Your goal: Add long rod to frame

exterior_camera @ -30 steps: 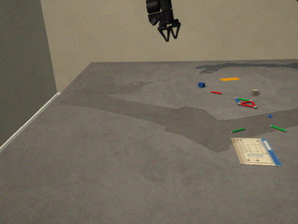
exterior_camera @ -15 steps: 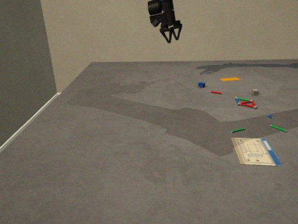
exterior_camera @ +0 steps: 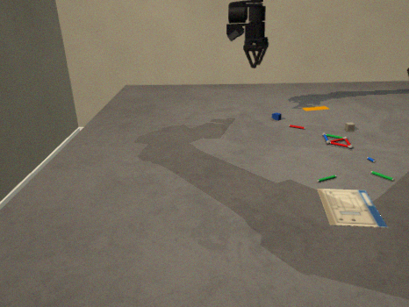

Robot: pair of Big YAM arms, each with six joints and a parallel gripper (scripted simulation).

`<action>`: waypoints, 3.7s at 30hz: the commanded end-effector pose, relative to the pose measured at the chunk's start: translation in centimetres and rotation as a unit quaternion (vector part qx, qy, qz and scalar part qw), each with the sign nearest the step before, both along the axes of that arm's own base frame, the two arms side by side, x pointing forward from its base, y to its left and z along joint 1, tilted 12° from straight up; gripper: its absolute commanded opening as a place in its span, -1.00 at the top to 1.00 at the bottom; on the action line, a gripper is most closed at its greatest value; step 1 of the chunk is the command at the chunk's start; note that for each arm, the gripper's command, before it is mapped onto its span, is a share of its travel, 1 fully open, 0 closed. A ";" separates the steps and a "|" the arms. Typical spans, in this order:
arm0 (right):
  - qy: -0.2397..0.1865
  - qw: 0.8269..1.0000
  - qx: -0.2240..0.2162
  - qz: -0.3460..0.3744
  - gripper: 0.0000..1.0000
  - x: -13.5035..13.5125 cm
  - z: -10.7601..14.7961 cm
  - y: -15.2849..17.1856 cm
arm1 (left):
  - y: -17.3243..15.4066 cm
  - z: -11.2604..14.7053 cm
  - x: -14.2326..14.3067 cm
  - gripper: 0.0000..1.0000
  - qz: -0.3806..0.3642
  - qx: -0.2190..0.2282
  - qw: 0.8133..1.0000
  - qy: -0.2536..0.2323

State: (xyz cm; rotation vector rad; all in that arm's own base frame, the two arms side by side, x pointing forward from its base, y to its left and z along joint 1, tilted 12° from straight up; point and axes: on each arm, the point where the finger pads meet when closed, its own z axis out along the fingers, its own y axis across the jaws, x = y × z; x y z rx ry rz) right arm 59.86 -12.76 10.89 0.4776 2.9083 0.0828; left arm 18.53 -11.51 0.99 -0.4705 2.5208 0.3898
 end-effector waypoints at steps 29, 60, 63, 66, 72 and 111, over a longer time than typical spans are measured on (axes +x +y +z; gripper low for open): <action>-0.286 0.895 -0.082 0.332 -1.00 -18.3 -13.7 28.2 | 4.6 -6.0 11.7 -1.00 0.053 -0.059 0.983 -0.163; -0.348 0.845 -0.076 0.399 -1.00 -24.0 -9.5 34.2 | 5.5 -8.2 11.9 0.36 -0.096 0.040 0.994 -0.024; -0.353 0.840 -0.074 0.405 -1.00 -24.6 -8.9 34.6 | 5.6 -8.5 12.0 0.36 -0.112 0.046 0.993 -0.009; -0.367 0.828 -0.068 0.418 -1.00 -26.2 -7.6 35.6 | 5.7 -9.1 12.1 0.36 -0.160 0.063 0.985 0.031; -0.400 0.796 -0.052 0.451 -1.00 -30.3 -4.8 37.5 | 6.0 -10.6 12.3 0.36 -0.269 0.083 0.953 0.116; -0.472 0.720 0.002 0.509 -1.00 -39.5 -0.6 39.2 | 6.5 -14.9 13.3 0.36 -0.538 0.057 0.808 0.235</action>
